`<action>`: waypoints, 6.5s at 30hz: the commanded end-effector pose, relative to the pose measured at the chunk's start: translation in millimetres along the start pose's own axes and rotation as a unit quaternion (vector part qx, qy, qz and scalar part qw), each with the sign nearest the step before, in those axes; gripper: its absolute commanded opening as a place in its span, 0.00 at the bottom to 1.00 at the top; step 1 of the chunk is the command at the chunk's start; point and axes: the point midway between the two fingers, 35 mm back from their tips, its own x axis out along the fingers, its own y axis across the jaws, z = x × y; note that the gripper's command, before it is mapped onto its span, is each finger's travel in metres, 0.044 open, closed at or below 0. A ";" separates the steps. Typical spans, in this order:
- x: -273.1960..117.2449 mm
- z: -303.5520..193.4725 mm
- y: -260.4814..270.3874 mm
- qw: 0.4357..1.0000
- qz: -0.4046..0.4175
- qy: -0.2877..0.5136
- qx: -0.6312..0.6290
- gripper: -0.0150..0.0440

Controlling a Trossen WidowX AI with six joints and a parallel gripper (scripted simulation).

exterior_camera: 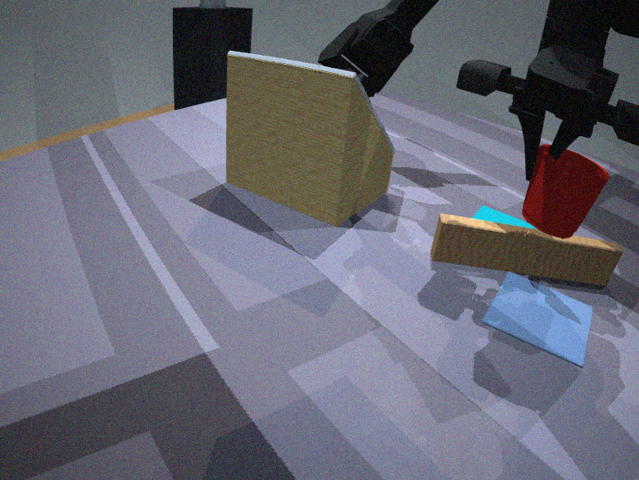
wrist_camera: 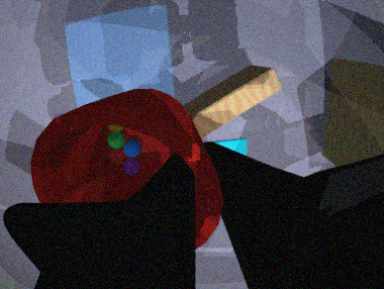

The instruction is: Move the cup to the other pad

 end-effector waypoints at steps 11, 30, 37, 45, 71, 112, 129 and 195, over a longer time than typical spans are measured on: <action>-1.3 -24.6 -11.6 1.000 0.002 0.001 -0.001 0.25; -2.4 -56.1 -27.9 1.000 0.002 0.002 0.000 0.25; -2.8 -67.8 -33.9 1.000 0.002 0.002 0.000 0.25; -3.2 -81.1 -40.7 1.000 0.002 0.003 0.000 0.25; 14.3 -97.1 -49.1 1.000 0.001 0.003 0.000 0.25; 70.1 -100.7 -51.1 1.000 0.002 0.005 0.000 0.25; 67.0 -100.2 -50.1 1.000 0.003 0.001 -0.003 0.43; -21.3 -97.9 -43.5 1.000 0.002 0.003 0.001 1.00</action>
